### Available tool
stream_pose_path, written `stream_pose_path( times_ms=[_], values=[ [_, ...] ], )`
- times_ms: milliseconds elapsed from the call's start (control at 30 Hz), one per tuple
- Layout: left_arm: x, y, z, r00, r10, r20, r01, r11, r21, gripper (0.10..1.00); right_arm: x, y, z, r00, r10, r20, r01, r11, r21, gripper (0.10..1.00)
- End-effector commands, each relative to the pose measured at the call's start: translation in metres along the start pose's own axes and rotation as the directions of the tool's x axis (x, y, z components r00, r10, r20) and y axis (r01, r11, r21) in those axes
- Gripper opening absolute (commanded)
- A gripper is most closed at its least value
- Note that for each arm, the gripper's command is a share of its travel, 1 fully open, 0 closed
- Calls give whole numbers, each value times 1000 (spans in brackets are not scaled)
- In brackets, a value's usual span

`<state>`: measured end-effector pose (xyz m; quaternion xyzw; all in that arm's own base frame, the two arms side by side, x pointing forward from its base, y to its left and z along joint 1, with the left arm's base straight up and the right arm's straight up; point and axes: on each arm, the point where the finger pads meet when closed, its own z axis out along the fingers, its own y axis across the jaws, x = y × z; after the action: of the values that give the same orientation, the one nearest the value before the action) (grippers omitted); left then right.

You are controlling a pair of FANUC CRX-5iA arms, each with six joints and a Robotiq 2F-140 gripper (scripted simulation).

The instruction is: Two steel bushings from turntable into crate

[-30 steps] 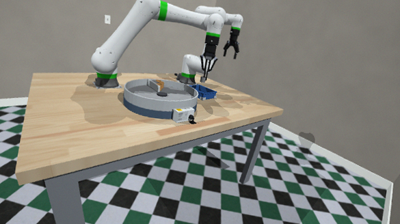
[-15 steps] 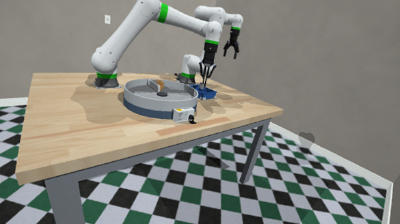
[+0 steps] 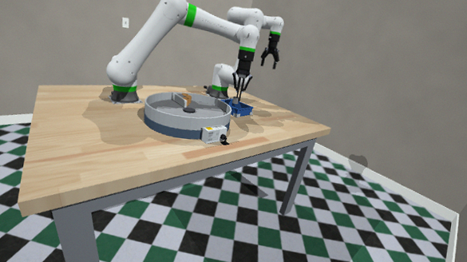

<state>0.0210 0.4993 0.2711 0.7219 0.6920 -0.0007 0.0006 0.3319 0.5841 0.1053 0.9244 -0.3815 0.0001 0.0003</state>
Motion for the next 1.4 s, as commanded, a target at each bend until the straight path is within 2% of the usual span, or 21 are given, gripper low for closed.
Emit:
stream_pose_path(
  times_ms=[0, 800, 1367],
  values=[
    [0, 0, -1, 1000, 0, -2, 0, 1000, 0, 1000, 0, -1, -1, 1000, 0, 0, 0, 1000, 2, 99],
    [0, 0, -1, 1000, 0, -2, 0, 1000, 0, 1000, 0, -1, 0, 1000, 0, 0, 0, 1000, 2, 99],
    [0, 0, -1, 1000, 0, -2, 0, 1000, 0, 1000, 0, -1, 20, 1000, 0, 0, 0, 1000, 2, 99]
  ],
)
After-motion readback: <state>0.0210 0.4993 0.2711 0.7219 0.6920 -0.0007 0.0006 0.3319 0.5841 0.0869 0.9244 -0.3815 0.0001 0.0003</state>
